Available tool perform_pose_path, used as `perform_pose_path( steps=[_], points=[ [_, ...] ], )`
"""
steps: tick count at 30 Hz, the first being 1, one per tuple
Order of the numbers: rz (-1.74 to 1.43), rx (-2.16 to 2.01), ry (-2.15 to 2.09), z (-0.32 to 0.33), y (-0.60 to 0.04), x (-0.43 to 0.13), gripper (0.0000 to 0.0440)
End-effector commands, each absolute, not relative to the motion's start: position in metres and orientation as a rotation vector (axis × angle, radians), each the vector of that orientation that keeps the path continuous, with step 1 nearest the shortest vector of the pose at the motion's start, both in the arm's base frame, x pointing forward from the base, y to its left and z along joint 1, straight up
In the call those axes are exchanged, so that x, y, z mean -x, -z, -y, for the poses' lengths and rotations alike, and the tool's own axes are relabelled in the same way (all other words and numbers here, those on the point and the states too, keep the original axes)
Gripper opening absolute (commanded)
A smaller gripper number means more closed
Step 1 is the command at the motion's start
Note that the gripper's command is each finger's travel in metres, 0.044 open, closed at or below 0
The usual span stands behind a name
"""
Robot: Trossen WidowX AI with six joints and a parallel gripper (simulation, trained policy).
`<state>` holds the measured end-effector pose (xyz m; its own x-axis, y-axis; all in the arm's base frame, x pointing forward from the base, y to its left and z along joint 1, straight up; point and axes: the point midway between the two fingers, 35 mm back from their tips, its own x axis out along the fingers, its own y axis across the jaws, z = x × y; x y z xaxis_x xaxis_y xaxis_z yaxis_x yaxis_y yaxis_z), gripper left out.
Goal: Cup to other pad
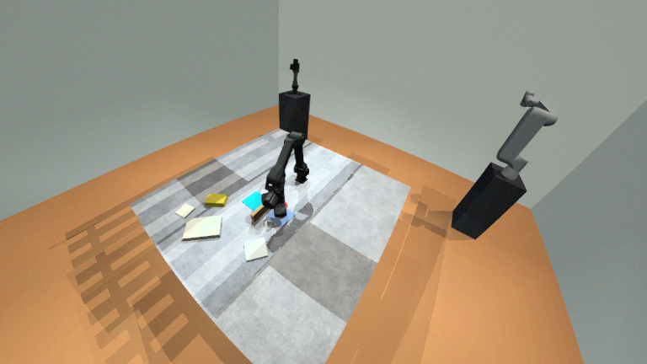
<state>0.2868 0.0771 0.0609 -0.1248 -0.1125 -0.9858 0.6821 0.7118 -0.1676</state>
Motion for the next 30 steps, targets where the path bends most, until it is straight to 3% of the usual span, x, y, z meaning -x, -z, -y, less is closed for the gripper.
perform_pose_path(
  steps=[1,30],
  points=[
    [-1.554,-0.457,0.702,-0.075,-0.057,-0.287,0.0021],
    [-1.406,-0.663,0.719,-0.056,-0.128,-0.307,0.0000]
  ],
)
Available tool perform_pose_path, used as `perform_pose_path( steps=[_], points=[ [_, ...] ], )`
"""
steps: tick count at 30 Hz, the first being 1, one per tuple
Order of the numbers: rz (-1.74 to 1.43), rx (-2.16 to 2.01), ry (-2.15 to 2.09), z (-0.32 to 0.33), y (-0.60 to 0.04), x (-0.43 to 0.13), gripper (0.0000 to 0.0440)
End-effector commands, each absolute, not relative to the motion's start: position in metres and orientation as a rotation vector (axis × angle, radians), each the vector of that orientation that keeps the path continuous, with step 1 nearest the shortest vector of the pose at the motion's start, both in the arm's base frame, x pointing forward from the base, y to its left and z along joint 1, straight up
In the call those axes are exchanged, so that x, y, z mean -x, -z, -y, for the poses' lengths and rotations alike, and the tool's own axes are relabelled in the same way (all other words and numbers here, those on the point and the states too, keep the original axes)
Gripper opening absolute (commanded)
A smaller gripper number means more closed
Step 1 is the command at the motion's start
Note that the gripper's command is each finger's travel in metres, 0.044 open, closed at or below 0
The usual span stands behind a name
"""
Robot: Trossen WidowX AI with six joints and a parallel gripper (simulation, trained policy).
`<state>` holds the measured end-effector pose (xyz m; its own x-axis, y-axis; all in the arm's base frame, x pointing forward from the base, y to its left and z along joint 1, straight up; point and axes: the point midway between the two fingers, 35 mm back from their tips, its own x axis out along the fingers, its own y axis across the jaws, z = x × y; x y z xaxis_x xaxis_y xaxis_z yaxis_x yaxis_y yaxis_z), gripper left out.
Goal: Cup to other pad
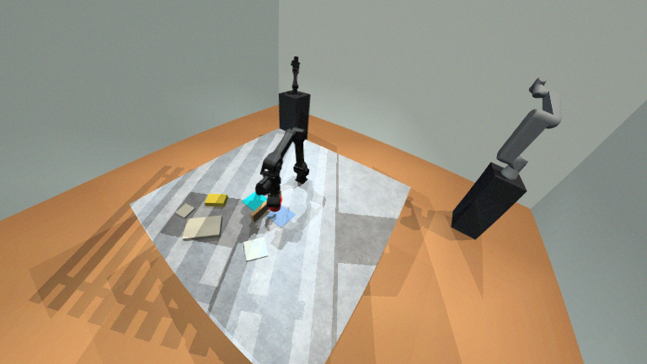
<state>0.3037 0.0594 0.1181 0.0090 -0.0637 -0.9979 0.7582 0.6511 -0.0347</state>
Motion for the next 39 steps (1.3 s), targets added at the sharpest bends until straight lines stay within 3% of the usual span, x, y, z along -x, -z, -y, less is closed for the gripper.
perform_pose_path(
  steps=[1,20,39],
  points=[
    [-1.398,-0.673,0.722,-0.054,-0.131,-0.308,0.0000],
    [-1.225,-0.820,0.776,0.003,-0.162,-0.336,0.0000],
    [-1.119,-0.895,0.858,0.066,-0.143,-0.344,0.0000]
  ],
)
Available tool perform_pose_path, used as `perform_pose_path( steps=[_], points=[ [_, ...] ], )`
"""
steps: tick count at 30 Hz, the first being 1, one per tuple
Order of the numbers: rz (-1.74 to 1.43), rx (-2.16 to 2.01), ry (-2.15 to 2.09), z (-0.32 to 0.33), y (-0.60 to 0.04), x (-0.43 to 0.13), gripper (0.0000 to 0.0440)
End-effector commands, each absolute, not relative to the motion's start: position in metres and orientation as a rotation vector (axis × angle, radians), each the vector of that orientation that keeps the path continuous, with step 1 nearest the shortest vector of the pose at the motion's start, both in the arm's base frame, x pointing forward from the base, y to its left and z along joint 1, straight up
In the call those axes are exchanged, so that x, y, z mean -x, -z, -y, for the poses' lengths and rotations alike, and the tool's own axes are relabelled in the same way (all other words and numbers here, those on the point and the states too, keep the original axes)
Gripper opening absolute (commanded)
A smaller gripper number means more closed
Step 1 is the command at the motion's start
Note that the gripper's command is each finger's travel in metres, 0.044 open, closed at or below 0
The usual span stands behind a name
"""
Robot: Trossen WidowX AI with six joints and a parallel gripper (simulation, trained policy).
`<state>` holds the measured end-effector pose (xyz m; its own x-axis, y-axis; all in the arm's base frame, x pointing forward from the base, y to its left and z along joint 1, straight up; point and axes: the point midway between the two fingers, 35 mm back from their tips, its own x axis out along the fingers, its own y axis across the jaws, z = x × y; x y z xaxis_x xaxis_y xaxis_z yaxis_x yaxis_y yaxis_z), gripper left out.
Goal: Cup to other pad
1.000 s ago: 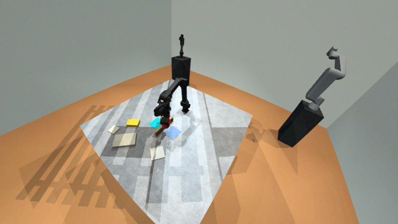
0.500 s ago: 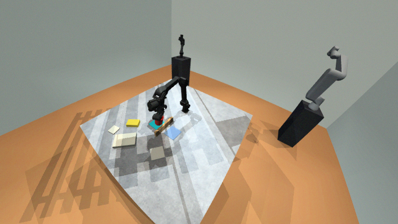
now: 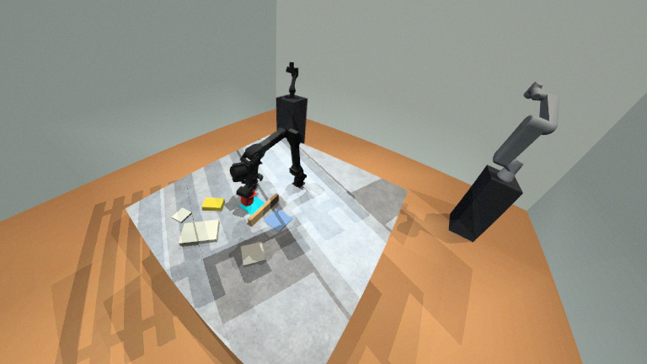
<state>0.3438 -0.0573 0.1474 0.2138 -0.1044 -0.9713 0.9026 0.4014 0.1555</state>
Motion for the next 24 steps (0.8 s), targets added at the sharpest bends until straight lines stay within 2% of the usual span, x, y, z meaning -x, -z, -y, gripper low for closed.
perform_pose_path(
  steps=[1,24],
  points=[
    [-1.116,-0.898,0.862,0.068,-0.141,-0.343,0.0000],
    [-1.121,-0.934,0.940,0.090,-0.079,-0.317,0.0015]
  ],
)
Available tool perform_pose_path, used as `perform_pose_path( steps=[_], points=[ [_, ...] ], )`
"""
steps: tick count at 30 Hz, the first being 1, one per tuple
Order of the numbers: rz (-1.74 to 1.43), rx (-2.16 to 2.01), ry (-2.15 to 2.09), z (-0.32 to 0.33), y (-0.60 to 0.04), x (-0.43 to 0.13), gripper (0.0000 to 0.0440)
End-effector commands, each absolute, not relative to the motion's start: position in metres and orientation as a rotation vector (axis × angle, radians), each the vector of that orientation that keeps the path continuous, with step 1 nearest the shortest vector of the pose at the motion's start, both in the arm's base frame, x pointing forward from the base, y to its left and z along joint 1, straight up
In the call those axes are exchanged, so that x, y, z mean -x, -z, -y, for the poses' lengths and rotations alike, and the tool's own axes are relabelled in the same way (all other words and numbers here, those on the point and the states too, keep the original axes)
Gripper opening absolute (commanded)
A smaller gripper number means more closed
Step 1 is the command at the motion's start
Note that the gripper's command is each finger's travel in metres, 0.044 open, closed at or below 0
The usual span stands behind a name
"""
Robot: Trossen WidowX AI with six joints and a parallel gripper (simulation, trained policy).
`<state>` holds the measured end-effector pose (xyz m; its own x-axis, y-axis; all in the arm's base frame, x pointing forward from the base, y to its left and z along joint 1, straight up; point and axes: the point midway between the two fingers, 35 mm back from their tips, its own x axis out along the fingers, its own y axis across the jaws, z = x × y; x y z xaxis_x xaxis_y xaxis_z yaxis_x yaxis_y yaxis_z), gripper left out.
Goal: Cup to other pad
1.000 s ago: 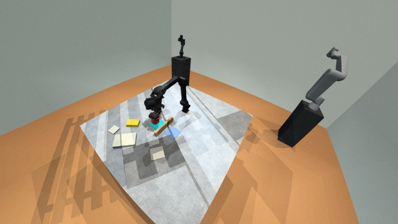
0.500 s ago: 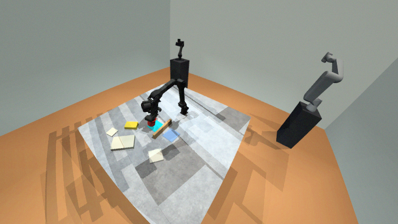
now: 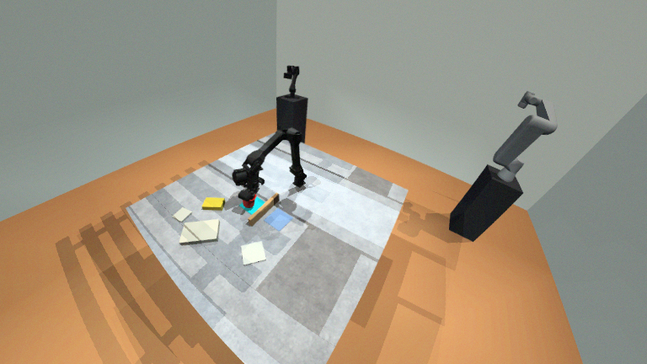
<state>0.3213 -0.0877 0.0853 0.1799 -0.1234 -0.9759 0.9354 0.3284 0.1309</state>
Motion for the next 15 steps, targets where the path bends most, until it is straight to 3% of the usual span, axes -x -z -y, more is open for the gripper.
perform_pose_path(
  steps=[1,5,10,15],
  points=[
    [-1.124,-0.935,0.945,0.090,-0.077,-0.315,0.0018],
    [-1.119,-0.945,0.957,0.093,-0.070,-0.311,0.0054],
    [-1.073,-0.977,0.947,0.098,-0.075,-0.314,0.0154],
    [-1.051,-0.996,0.920,0.097,-0.082,-0.312,0.0166]
  ],
)
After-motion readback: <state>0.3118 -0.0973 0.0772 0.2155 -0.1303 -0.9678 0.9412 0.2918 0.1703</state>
